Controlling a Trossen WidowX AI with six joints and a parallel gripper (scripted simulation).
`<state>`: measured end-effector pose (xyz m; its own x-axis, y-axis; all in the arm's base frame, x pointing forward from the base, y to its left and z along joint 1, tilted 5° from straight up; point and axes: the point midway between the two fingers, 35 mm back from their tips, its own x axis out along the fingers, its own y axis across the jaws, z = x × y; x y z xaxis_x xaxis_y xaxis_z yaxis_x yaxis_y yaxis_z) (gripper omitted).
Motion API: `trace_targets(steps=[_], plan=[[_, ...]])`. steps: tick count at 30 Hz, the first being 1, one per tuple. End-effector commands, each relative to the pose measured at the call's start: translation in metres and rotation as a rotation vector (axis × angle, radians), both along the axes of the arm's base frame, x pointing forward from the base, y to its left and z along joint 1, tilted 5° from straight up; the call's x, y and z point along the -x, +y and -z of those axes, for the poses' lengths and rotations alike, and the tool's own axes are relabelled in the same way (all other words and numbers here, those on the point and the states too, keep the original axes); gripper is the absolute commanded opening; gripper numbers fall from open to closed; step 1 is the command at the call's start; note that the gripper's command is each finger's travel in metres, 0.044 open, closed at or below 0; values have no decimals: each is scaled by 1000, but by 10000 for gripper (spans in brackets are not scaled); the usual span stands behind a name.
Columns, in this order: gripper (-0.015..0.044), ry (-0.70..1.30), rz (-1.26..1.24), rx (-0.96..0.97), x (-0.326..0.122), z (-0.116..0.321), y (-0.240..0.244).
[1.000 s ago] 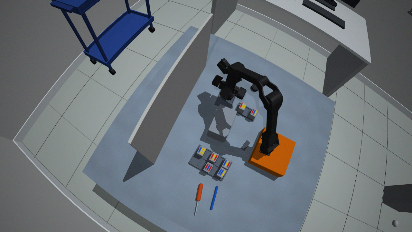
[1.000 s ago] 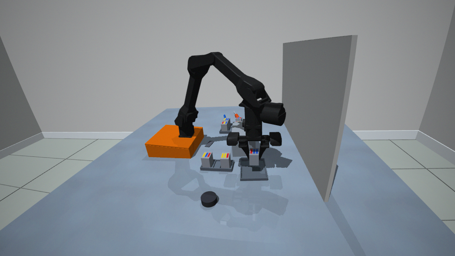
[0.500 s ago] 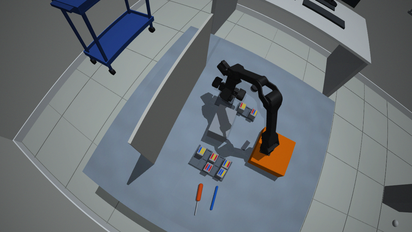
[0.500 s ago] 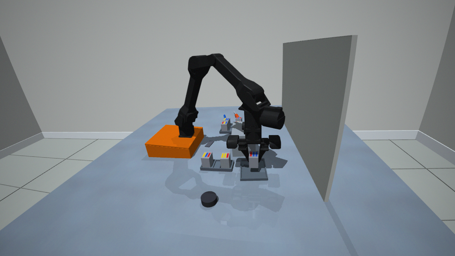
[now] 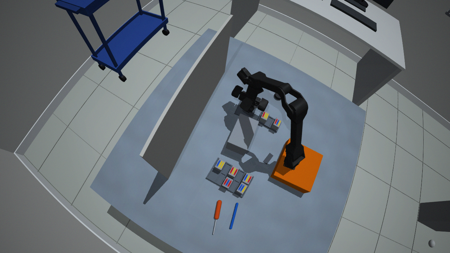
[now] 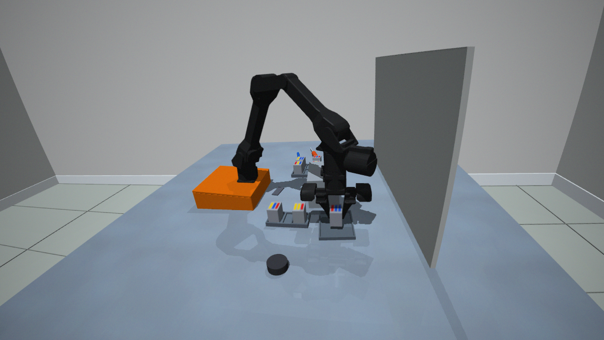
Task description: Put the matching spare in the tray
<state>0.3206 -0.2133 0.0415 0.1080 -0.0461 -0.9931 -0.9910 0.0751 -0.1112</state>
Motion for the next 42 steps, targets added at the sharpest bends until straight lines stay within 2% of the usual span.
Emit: trace_targets(steps=[1, 2, 19, 21, 27, 42], plan=[[0, -1, 4, -3, 0, 4, 1], [0, -1, 4, -3, 1, 4, 1], [440, 0, 0, 0, 0, 2, 0], [440, 0, 0, 0, 0, -10, 0], [440, -1, 4, -3, 11, -102, 5], [440, -20, 6, 13, 9, -103, 3]])
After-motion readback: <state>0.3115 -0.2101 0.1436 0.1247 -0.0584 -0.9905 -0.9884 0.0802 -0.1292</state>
